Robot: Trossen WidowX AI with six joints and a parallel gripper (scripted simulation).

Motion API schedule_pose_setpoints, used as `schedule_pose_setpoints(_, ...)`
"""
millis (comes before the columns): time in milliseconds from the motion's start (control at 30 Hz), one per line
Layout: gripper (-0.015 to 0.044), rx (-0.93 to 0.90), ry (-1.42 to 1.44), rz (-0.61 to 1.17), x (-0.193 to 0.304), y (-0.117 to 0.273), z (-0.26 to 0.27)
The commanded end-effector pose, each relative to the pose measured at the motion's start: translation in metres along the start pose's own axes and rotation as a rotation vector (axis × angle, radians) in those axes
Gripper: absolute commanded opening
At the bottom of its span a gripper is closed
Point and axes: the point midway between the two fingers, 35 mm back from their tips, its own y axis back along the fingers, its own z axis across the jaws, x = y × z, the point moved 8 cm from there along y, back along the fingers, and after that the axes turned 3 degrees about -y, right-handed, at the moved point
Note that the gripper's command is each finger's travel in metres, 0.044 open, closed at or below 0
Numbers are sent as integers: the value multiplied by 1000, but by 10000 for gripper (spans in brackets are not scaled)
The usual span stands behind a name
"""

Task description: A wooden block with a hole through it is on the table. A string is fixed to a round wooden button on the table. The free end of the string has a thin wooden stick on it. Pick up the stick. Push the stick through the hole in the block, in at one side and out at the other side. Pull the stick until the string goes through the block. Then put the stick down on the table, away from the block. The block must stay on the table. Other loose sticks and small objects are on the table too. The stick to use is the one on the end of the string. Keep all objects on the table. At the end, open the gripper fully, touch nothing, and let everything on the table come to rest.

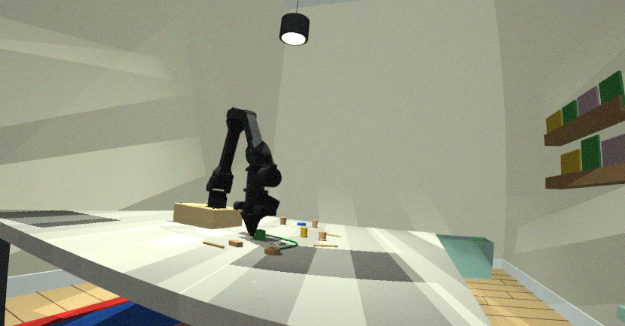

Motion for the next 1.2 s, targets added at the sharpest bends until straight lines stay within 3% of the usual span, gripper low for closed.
schedule_pose_setpoints(0,0,1,0,0,0,0,0)
schedule_pose_setpoints(1167,0,1,-1,-64,39,-2,-1)
